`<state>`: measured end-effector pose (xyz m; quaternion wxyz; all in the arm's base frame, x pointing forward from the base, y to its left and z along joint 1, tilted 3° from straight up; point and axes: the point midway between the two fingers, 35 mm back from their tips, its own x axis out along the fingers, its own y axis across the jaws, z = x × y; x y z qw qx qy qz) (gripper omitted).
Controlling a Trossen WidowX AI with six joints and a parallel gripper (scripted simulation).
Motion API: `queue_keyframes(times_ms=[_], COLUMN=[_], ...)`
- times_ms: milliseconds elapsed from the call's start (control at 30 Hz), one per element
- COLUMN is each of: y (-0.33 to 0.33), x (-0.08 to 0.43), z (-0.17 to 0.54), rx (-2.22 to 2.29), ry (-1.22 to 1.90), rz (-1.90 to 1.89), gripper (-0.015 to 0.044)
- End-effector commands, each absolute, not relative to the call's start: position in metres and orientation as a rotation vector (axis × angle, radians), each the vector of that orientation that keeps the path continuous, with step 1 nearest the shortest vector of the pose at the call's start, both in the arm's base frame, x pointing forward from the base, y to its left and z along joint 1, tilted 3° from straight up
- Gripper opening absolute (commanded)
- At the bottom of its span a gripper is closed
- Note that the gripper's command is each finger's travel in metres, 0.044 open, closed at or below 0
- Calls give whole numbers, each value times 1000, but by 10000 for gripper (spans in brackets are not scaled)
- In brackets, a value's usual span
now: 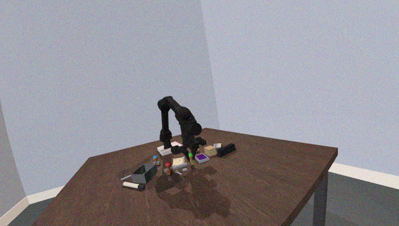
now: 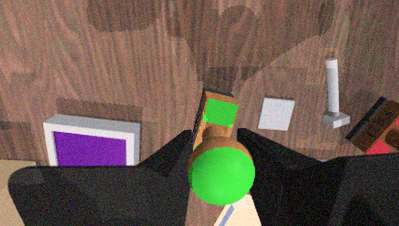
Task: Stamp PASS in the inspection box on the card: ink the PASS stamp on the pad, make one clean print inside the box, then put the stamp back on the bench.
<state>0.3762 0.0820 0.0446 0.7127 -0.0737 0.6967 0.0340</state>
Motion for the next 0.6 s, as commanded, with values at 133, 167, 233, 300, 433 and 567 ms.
queue_keyframes(times_ms=[133, 167, 233, 300, 433, 567], y=[82, 82, 82, 82, 83, 83], x=[377, 377, 377, 377, 377, 377], z=[49, 50, 51, 51, 53, 55], rx=[-163, -163, -163, -163, -163, -164], ry=[1544, 1544, 1544, 1544, 1544, 1544], rz=[72, 72, 72, 72, 72, 72], gripper=[0, 0, 0, 0, 0, 0])
